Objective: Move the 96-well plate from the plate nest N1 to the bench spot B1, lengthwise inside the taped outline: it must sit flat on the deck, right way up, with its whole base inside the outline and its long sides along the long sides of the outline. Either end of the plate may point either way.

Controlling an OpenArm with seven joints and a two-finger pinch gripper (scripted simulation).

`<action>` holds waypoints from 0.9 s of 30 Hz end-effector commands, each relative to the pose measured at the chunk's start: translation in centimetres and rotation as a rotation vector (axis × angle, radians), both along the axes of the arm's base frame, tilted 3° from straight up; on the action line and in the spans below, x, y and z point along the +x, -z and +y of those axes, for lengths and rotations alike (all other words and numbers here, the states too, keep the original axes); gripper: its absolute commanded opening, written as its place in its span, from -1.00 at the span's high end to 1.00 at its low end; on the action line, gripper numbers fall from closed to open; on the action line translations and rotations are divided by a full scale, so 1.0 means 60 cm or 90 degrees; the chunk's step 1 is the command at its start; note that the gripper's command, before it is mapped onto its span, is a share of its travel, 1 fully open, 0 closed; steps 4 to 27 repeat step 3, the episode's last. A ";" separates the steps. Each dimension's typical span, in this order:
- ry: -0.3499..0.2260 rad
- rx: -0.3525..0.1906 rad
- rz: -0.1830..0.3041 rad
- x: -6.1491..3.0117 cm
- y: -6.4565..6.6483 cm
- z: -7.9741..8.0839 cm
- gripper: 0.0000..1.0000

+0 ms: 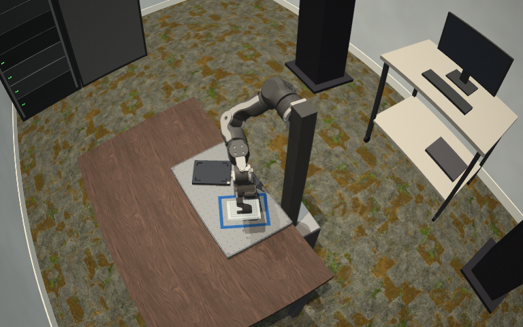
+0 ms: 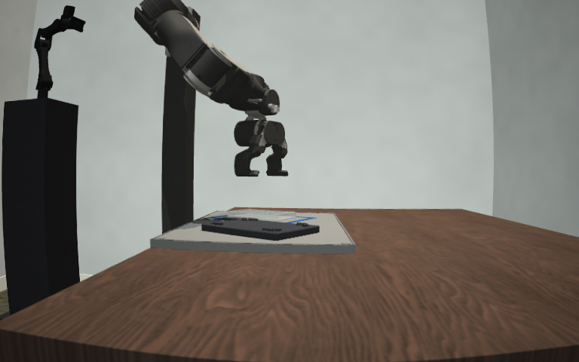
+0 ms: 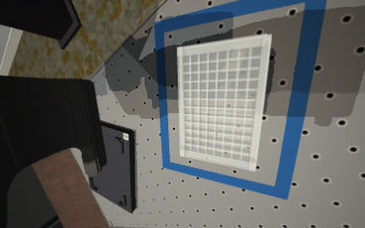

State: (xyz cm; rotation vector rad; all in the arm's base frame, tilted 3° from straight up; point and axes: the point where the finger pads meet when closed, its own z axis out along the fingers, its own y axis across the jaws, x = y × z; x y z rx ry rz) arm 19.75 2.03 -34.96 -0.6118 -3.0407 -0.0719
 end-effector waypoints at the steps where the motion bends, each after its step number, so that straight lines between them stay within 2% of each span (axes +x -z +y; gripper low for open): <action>1: 0.003 -0.003 0.000 0.001 -0.001 -0.001 -0.54; 27: 0.003 -0.003 0.000 0.001 -0.001 -0.001 -0.54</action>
